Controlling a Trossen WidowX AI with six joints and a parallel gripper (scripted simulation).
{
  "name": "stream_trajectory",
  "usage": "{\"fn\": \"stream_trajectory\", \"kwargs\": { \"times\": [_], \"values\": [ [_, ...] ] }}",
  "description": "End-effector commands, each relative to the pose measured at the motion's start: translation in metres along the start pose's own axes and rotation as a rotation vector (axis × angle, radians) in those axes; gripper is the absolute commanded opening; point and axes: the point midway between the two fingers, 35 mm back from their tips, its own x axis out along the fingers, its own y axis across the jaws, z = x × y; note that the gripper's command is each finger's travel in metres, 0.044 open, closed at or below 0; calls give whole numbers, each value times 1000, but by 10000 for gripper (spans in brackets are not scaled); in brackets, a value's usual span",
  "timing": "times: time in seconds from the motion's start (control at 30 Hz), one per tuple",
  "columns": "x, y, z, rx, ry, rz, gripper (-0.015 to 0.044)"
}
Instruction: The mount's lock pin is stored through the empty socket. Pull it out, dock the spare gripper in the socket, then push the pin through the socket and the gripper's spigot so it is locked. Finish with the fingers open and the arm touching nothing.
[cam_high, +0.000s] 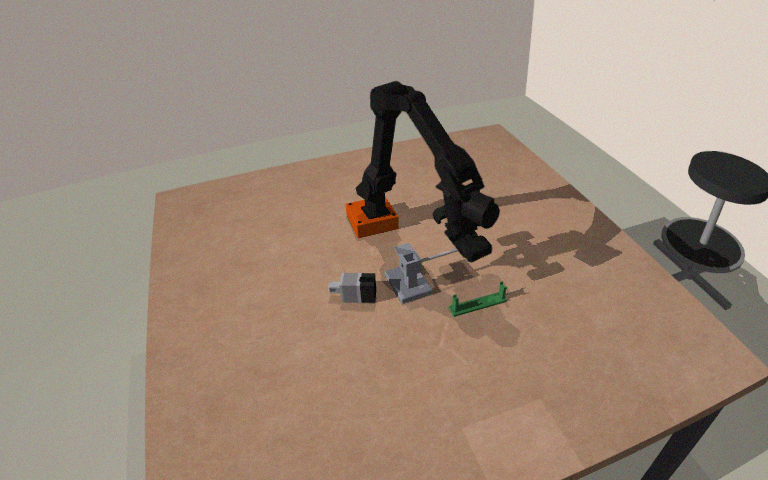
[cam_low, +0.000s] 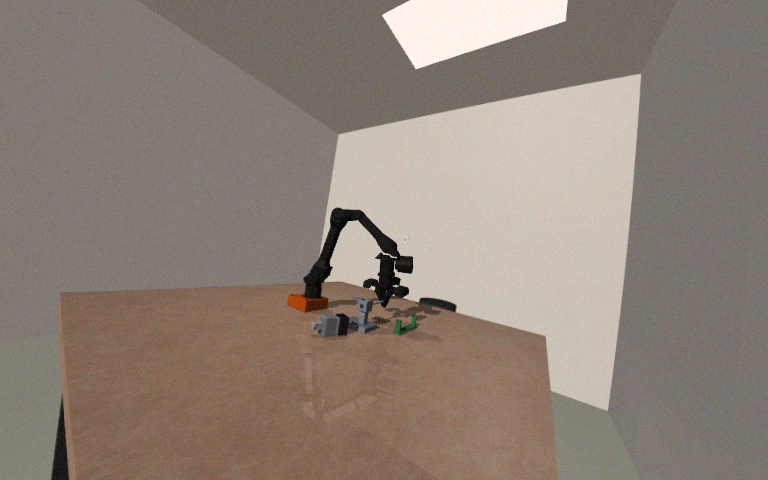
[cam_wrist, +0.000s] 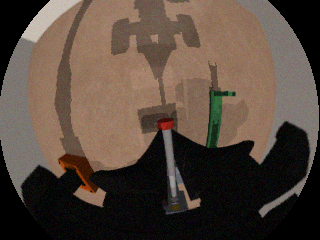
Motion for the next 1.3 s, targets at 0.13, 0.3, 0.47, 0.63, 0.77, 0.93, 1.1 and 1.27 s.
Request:
{"fn": "stream_trajectory", "kwargs": {
  "times": [0.13,0.3,0.47,0.63,0.77,0.93,1.1,1.27],
  "values": [
    [0,-1,7,6,1,-1,0],
    [0,-1,11,7,2,0,0],
    [-1,-2,15,7,3,2,0],
    [-1,-2,20,8,3,4,0],
    [-1,-2,24,8,4,6,0],
    [-2,-2,28,9,5,8,0],
    [-2,-2,33,9,6,11,0],
    [-4,-1,36,9,6,12,0]
  ]
}}
